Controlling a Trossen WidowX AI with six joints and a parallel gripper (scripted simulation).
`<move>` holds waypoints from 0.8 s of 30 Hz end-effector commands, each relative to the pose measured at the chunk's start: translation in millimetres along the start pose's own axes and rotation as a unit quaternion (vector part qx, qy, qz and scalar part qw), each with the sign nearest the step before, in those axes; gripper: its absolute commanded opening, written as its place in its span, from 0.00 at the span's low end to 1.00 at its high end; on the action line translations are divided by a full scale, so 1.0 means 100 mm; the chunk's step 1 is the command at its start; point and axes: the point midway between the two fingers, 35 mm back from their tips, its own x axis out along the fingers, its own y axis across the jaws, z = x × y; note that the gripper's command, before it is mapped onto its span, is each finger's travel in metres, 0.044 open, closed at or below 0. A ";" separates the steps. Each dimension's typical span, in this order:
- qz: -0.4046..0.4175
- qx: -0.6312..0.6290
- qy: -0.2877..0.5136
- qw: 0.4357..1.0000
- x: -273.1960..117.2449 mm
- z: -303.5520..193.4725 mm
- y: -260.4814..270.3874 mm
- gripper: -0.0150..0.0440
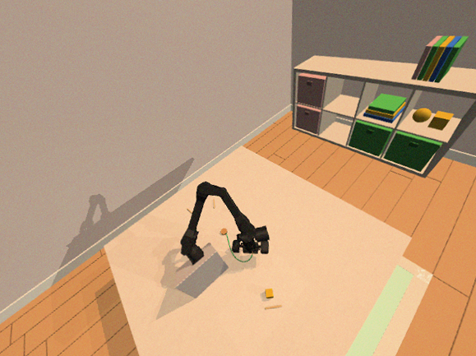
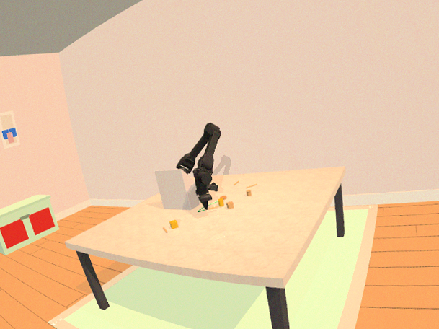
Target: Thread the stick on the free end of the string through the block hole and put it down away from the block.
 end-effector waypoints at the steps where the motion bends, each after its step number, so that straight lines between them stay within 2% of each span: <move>1: 0.003 0.001 -0.001 1.000 0.06 0.03 -0.04 0.25; 24: 0.002 0.001 0.000 1.000 0.07 0.20 -0.06 0.25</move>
